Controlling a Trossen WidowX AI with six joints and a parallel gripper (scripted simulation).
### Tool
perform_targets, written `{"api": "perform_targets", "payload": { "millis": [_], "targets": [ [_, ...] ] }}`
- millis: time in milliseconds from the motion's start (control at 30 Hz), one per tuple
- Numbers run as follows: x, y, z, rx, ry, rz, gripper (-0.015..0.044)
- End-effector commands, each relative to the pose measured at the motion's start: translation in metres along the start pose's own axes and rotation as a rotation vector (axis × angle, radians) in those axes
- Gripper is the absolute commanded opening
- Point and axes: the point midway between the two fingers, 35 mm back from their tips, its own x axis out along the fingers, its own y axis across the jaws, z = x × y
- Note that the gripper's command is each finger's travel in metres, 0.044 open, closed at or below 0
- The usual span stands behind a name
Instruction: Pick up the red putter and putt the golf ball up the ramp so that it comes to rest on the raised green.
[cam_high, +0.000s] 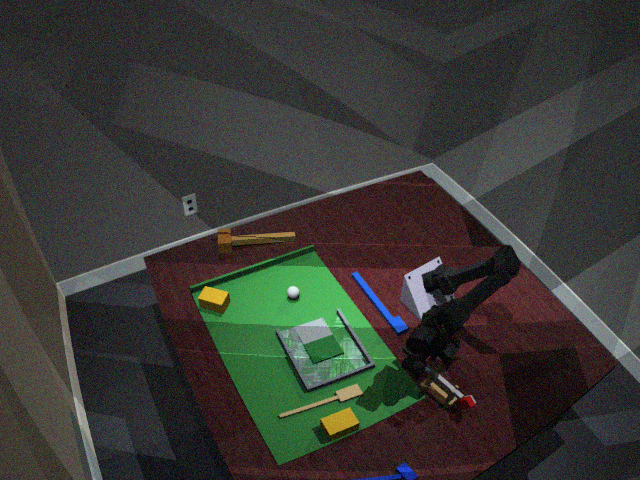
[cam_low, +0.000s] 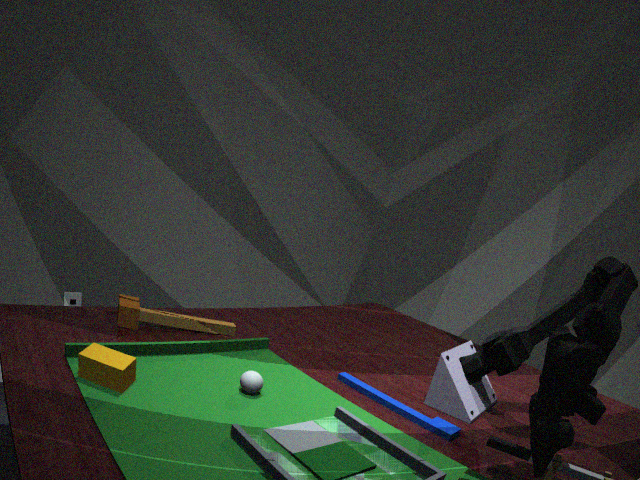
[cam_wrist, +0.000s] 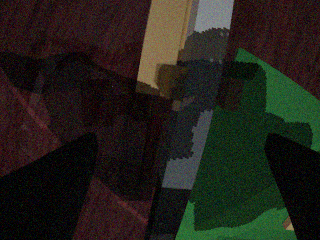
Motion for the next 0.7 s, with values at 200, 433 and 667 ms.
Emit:
{"api": "perform_targets", "payload": {
  "millis": [200, 433, 667],
  "targets": [
    [-0.055, 0.008, -0.052, 0.195, -0.082, 0.059, 0.044],
    [-0.049, 0.008, -0.053, 0.195, -0.081, 0.059, 0.044],
    [-0.032, 0.01, -0.056, 0.195, -0.083, 0.058, 0.044]
  ]
}}
